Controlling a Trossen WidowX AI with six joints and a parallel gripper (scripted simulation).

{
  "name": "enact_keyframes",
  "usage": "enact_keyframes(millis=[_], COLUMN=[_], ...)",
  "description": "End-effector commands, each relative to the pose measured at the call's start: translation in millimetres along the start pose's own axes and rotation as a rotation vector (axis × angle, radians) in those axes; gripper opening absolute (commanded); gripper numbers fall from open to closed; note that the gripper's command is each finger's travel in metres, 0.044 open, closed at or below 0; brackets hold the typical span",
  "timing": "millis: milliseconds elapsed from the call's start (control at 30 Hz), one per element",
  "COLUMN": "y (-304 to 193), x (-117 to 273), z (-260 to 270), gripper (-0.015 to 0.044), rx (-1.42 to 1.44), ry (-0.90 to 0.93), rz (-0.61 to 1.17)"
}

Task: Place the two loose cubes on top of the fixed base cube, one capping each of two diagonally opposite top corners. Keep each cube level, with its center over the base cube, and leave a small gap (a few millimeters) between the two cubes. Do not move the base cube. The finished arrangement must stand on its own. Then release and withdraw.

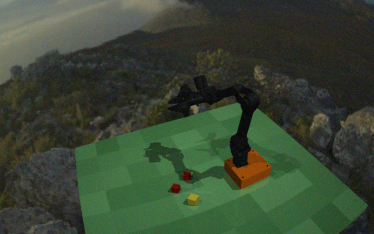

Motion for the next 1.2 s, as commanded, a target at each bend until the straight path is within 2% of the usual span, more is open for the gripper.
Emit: enact_keyframes(millis=[0, 300, 600, 867, 1167], y=[-1.6, -7.2, -12.7, -16.2, -16.8], x=[-29.7, -81.7, -112.4, -118.7, -104.0], z=[17.1, 71.4, 141.7, 208.5, 278.8], gripper=[0.0265, 0.0265, 0.0265, 0.0265, 0.0265], rx=[-0.010, 0.020, 0.145, 0.338, 0.645], ry=[0.068, 0.240, 0.441, 0.635, 0.856], rz=[0.083, 0.292, 0.522, 0.723, 0.925])
Point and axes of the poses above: the point midway between the two fingers, 35 mm back from their tips, its own x axis back along the fingers, its own z axis across the jaws, y = z × x, the point moved 5 cm from there along x, back along the fingers, and after that the axes turned 7 degrees about x, right-handed, at the moved point
